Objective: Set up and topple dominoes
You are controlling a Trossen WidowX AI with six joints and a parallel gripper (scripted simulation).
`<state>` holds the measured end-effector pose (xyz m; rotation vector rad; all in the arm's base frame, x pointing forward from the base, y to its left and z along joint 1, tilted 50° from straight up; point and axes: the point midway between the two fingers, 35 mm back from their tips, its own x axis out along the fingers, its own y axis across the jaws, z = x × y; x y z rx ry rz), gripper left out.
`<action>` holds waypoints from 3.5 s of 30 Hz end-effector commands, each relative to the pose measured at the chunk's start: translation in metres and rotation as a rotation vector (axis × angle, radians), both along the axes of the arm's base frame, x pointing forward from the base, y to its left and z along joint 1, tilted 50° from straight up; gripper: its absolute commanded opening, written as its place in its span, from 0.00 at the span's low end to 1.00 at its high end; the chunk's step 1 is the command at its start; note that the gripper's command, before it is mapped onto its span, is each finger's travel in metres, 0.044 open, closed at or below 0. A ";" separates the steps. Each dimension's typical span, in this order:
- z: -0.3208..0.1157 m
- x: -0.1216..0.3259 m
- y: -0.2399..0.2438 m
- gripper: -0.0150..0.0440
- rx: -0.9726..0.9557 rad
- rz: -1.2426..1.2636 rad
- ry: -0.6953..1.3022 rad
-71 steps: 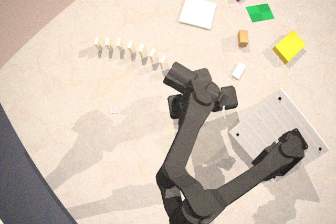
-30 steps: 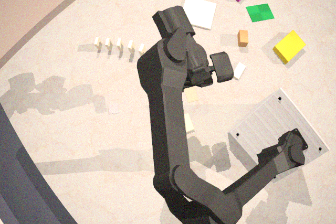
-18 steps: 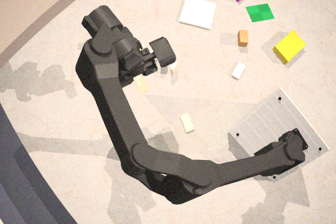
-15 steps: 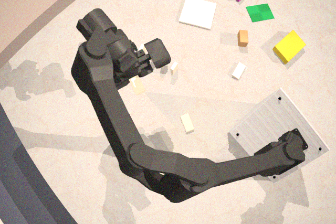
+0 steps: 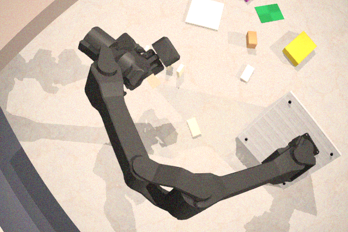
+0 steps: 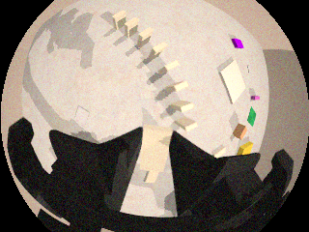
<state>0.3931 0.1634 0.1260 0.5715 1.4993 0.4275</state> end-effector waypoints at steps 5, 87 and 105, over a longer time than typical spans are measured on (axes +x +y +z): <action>-0.013 0.004 0.007 0.44 -0.106 -0.048 -0.108; 0.028 -0.044 0.013 0.44 -0.007 -1.038 -0.993; -0.009 -0.043 0.062 0.44 -0.012 -1.033 -0.987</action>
